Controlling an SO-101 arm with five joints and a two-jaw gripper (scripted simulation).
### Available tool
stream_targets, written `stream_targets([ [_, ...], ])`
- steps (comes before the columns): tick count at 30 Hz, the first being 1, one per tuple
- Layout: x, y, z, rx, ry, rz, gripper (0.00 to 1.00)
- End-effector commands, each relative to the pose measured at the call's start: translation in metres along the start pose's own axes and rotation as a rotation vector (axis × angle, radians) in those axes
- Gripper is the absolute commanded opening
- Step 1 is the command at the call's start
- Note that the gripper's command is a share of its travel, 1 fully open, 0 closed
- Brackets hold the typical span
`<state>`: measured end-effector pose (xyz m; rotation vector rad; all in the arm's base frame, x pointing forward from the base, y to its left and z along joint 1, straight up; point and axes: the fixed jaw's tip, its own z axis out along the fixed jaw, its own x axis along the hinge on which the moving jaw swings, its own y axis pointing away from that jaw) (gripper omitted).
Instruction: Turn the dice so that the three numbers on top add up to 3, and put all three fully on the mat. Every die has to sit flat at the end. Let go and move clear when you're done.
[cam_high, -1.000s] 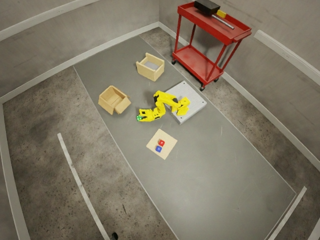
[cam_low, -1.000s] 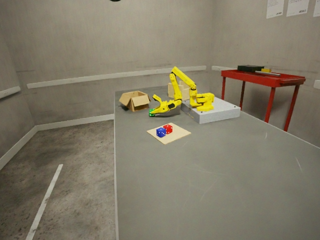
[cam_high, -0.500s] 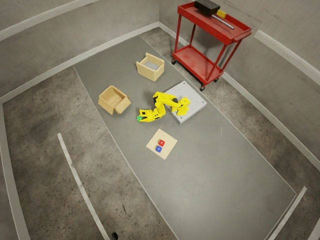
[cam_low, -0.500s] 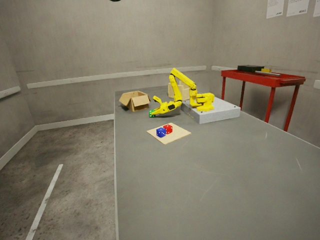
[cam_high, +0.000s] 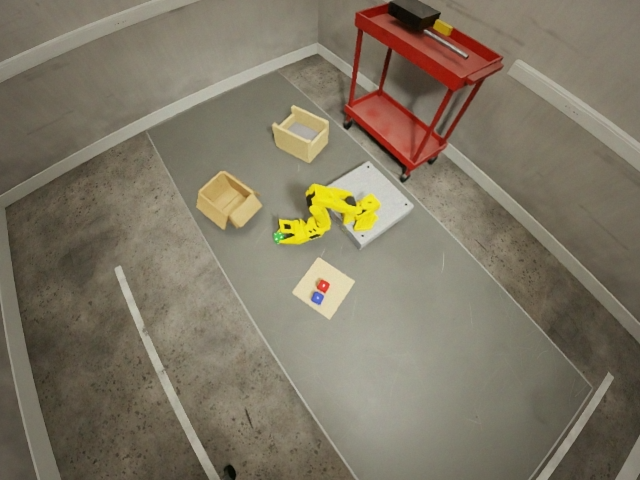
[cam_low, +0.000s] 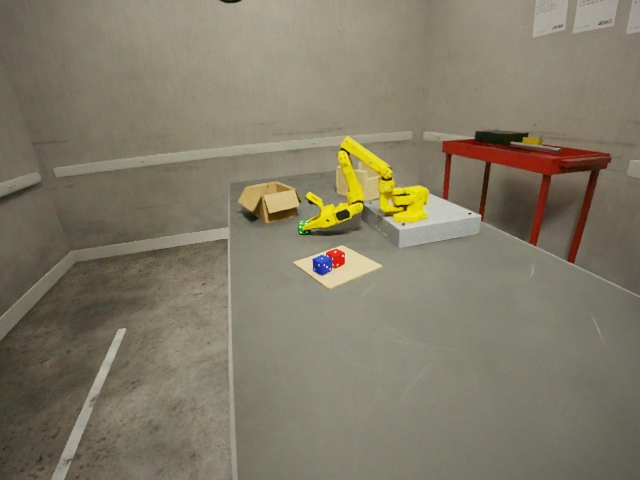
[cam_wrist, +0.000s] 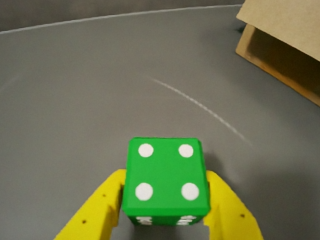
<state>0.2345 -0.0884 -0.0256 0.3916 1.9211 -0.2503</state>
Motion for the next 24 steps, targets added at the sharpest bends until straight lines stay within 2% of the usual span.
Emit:
stream_targets([
  [1,-0.0002,-0.0019,0.0010,0.007,-0.011,-0.005,0.00],
  [8,-0.0002,-0.0019,0.0010,0.007,-0.011,-0.005,0.01],
  [17,-0.0002,-0.0019,0.0010,0.007,-0.011,-0.005,0.16],
  [24,-0.0002,-0.0019,0.0010,0.007,-0.011,-0.005,0.17],
])
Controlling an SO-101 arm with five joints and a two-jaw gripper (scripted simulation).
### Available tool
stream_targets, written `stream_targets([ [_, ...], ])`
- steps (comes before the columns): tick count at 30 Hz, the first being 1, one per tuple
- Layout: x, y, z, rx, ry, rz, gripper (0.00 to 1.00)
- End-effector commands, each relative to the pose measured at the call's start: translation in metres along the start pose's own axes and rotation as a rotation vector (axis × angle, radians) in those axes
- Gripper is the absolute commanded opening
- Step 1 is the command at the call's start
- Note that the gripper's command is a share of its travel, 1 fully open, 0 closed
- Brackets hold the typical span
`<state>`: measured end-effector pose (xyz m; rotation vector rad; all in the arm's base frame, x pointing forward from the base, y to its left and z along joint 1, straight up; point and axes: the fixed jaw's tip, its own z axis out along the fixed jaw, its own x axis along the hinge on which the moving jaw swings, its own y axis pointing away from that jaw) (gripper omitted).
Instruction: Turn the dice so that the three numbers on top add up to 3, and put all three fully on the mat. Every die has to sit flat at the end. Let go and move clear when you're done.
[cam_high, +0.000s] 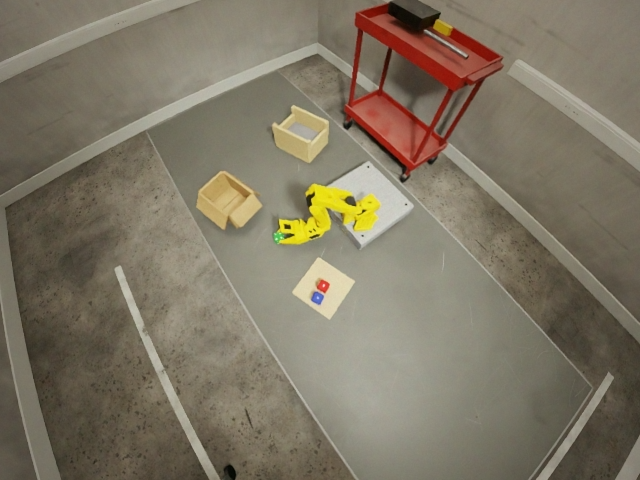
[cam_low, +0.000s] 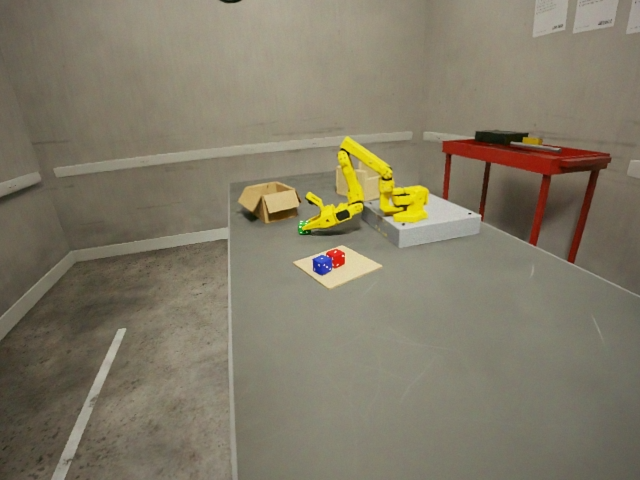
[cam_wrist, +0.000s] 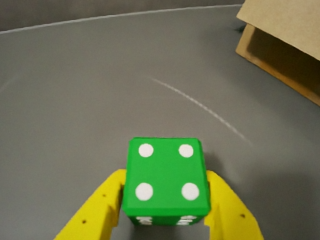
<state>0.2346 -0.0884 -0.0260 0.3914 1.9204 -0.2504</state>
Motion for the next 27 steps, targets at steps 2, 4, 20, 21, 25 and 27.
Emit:
stream_targets([
  [2,-0.0005,-0.0019,0.0008,0.007,-0.010,-0.005,0.18],
  [4,-0.0005,-0.0019,0.0008,0.007,-0.010,-0.005,0.18],
  [20,-0.0005,-0.0019,0.0008,0.007,-0.010,-0.005,0.32],
  [21,-0.0005,-0.0019,0.0008,0.007,-0.010,-0.005,0.33],
  [25,-0.0005,-0.0019,0.0008,0.007,-0.010,-0.005,0.35],
  [27,-0.0005,-0.0019,0.0008,0.007,-0.010,-0.005,0.36],
])
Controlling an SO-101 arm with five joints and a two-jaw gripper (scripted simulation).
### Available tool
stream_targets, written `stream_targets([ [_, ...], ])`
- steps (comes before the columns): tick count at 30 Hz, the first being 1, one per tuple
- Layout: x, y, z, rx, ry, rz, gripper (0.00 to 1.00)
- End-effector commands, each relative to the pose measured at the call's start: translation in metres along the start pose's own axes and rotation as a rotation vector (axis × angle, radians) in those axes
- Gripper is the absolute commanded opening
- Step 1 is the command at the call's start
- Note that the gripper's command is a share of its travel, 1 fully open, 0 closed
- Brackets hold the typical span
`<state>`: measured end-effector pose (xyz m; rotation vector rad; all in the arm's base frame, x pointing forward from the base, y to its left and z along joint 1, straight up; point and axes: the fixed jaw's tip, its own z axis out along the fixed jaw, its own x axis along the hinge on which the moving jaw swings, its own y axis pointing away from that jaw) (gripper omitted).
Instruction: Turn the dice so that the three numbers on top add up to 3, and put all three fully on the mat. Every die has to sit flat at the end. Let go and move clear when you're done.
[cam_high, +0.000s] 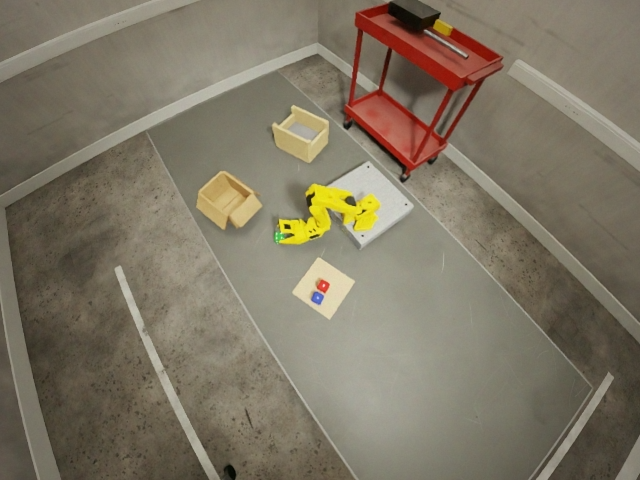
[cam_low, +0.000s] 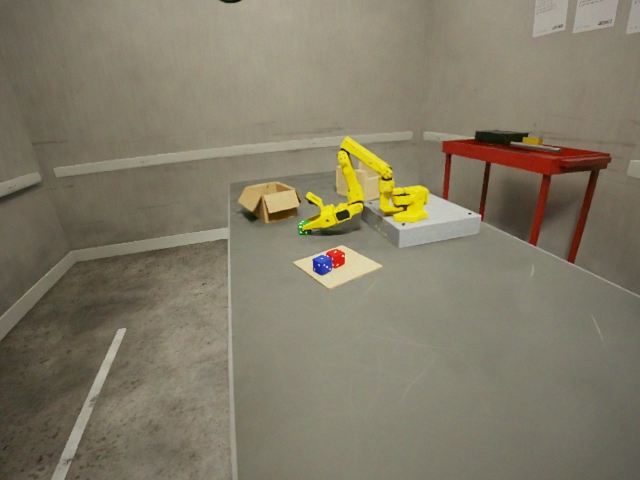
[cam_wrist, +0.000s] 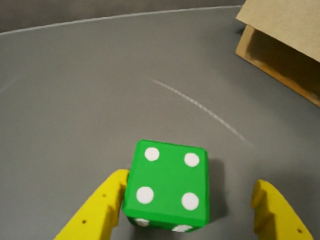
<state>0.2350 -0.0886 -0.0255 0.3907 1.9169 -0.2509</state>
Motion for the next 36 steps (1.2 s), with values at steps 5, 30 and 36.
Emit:
stream_targets([
  [5,0.000,-0.002,0.001,0.007,-0.007,-0.005,0.36],
  [30,-0.044,-0.002,-0.015,0.008,-0.007,-0.005,0.36],
  [36,-0.047,-0.002,-0.017,0.008,-0.007,-0.005,0.36],
])
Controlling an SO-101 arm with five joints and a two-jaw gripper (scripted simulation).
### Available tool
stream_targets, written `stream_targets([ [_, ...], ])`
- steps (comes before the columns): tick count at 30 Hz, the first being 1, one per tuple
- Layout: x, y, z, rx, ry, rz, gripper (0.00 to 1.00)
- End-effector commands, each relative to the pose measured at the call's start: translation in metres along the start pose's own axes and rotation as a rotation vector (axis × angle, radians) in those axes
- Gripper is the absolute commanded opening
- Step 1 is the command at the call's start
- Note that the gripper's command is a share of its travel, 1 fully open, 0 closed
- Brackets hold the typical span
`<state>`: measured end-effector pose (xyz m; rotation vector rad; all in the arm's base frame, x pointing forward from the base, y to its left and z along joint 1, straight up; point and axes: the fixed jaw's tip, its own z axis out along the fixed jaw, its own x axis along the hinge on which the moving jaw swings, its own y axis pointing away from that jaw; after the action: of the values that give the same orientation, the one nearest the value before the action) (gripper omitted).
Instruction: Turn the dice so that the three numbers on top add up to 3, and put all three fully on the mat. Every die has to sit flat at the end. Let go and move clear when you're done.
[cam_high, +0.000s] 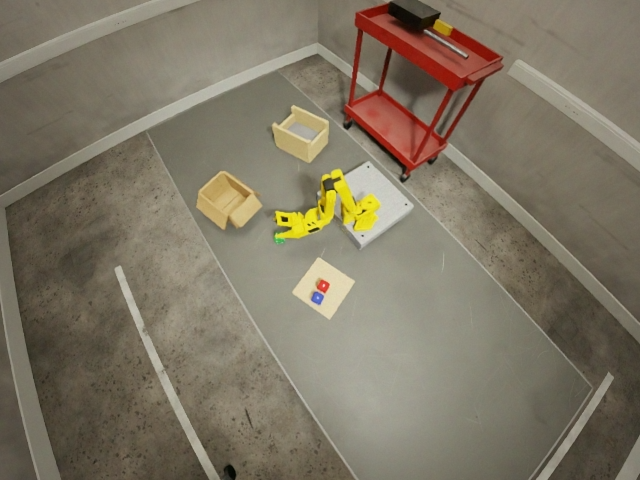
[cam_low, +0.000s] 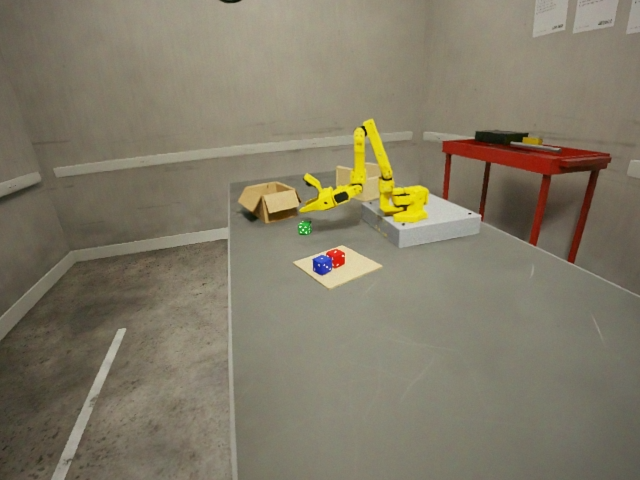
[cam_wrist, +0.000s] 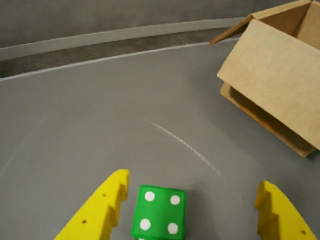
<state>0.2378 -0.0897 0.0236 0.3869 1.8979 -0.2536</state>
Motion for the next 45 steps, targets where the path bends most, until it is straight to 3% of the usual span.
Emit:
stream_targets([
  [1,-0.001,-0.002,-0.002,0.008,0.013,-0.005,0.36],
  [25,-0.005,-0.002,-0.002,0.008,-0.005,-0.006,0.36],
  [29,-0.020,-0.002,-0.002,0.007,-0.069,-0.006,0.36],
  [35,-0.060,-0.002,-0.007,0.006,-0.237,-0.006,0.35],
  [37,-0.060,-0.002,-0.007,0.006,-0.237,-0.006,0.35],
  [45,-0.108,-0.001,-0.022,0.005,-0.444,-0.007,0.35],
])
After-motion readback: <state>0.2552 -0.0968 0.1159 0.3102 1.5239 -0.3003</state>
